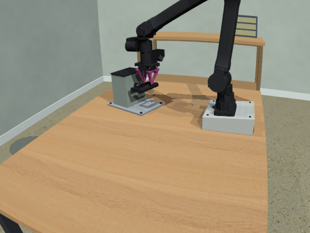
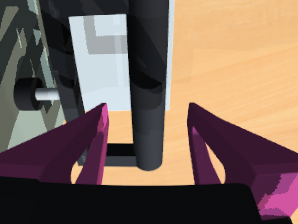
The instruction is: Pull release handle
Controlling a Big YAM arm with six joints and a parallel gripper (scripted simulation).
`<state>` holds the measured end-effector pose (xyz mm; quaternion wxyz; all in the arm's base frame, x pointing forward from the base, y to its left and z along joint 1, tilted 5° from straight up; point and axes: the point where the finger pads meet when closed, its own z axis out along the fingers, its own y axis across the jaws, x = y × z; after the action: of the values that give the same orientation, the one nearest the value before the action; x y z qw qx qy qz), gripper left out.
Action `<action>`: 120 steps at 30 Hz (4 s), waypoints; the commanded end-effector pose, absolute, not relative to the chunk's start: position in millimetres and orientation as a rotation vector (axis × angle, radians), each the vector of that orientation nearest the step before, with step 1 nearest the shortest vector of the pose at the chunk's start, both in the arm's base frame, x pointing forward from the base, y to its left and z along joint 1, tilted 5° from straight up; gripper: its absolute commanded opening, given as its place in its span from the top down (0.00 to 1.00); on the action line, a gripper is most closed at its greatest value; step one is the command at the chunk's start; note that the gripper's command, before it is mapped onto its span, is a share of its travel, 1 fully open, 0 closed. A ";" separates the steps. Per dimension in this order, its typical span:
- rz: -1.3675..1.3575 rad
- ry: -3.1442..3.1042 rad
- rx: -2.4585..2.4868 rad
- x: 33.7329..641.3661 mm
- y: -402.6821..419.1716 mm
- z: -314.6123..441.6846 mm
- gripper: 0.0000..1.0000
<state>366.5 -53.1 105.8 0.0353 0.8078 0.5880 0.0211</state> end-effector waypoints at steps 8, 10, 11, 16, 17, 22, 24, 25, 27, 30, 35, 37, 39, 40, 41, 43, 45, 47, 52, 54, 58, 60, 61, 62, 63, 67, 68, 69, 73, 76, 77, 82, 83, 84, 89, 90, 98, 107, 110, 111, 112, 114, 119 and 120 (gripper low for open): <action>0.032 1.815 2.507 361.9 -56.7 93.1 0.52; 0.136 1.776 2.444 391.4 -52.9 125.5 0.52; 0.136 1.776 2.444 391.4 -52.9 125.5 0.52; 0.136 1.776 2.444 391.4 -52.9 125.5 0.52; 0.136 1.776 2.444 391.4 -52.9 125.5 0.52; 0.136 1.776 2.444 391.4 -52.9 125.5 0.52; 0.136 1.776 2.444 391.4 -52.9 125.5 0.52; 0.136 1.776 2.444 391.4 -52.9 125.5 0.52; 0.136 1.776 2.444 391.4 -52.9 125.5 0.52; 0.136 1.776 2.444 391.4 -52.9 125.5 0.52; 0.136 1.776 2.444 391.4 -52.9 125.5 0.52; 0.136 1.776 2.444 391.4 -52.9 125.5 0.52; 0.136 1.776 2.444 391.4 -52.9 125.5 0.52; 0.136 1.776 2.444 391.4 -52.9 125.5 0.52; 0.136 1.776 2.444 391.4 -52.9 125.5 0.52; 0.136 1.776 2.444 391.4 -52.9 125.5 0.52; 0.136 1.776 2.444 391.4 -52.9 125.5 0.52; 0.136 1.776 2.444 391.5 -53.0 125.5 0.52; 0.136 1.776 2.444 392.0 -53.3 125.6 0.52; 0.135 1.776 2.444 392.3 -53.4 125.6 0.52; 0.135 1.776 2.444 392.4 -53.5 125.6 0.52; 0.135 1.777 2.444 392.4 -53.6 125.5 0.52; 0.135 1.778 2.444 392.4 -53.6 125.5 0.52; 0.134 1.778 2.444 392.3 -53.7 125.4 0.52; 0.134 1.779 2.444 392.3 -53.8 125.3 0.52; 0.132 1.782 2.444 392.2 -54.1 125.1 0.52; 0.131 1.783 2.444 392.1 -54.2 125.0 0.52; 0.135 1.776 2.444 392.5 -53.5 125.6 0.52; 0.135 1.776 2.444 392.5 -53.5 125.6 0.52; 0.135 1.776 2.444 392.5 -53.5 125.6 0.52; 0.135 1.776 2.444 392.5 -53.5 125.6 0.52; 0.135 1.776 2.444 392.5 -53.5 125.6 0.52; 0.135 1.776 2.444 392.5 -53.5 125.6 0.52; 0.135 1.776 2.444 392.5 -53.5 125.6 0.52; 0.135 1.776 2.444 392.5 -53.5 125.6 0.52; 0.135 1.776 2.444 392.5 -53.5 125.6 0.52; 0.135 1.776 2.444 392.5 -53.5 125.6 0.52; 0.135 1.776 2.444 392.5 -53.5 125.6 0.52; 0.135 1.776 2.444 392.5 -53.5 125.6 0.52; 0.135 1.776 2.444 392.4 -53.5 125.6 0.52; 0.135 1.776 2.444 392.4 -53.6 125.6 0.52; 0.135 1.776 2.444 392.2 -53.7 125.6 0.52; 0.134 1.777 2.444 391.7 -53.9 125.3 0.52; 0.134 1.778 2.444 391.5 -53.9 125.1 0.52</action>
<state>367.0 -53.4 105.8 0.0350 0.8081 0.5876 0.0213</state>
